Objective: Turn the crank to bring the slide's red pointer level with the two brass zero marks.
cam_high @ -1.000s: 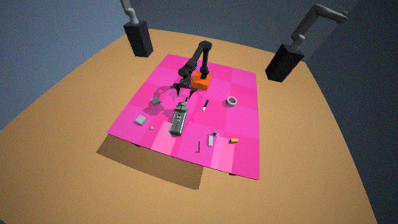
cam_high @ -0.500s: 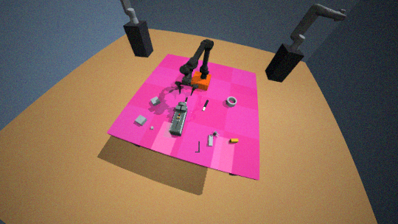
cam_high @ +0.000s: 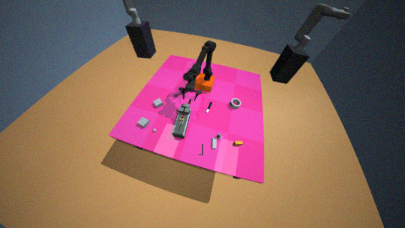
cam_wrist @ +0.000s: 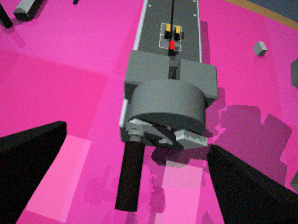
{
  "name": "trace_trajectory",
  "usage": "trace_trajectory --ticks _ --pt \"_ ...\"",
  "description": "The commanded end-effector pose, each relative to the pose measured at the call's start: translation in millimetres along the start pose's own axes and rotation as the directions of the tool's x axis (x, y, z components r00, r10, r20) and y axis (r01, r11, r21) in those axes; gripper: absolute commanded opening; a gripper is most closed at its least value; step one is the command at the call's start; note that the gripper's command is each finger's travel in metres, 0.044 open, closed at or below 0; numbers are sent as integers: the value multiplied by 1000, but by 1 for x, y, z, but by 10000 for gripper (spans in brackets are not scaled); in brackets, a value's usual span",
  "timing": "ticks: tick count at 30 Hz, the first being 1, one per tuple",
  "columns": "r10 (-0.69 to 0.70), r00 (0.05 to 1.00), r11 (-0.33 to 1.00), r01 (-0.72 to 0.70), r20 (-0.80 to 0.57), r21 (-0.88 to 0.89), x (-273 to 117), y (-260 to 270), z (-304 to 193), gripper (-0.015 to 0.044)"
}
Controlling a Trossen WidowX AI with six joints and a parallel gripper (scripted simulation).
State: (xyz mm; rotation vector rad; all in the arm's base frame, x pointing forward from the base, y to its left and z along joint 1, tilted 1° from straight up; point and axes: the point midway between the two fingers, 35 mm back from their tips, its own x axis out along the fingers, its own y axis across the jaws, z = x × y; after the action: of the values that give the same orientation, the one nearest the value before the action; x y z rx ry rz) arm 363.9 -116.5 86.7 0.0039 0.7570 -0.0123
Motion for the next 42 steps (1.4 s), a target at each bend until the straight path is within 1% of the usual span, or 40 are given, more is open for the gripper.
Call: trace_trajectory --ticks 1,34,42 --pt "5 1000 1000 -5 -5 -5 5 1 -7 440" --pt "5 1000 1000 -5 -5 -5 39 2 -43 440" --pt "5 1000 1000 -5 -5 -5 39 2 -43 230"
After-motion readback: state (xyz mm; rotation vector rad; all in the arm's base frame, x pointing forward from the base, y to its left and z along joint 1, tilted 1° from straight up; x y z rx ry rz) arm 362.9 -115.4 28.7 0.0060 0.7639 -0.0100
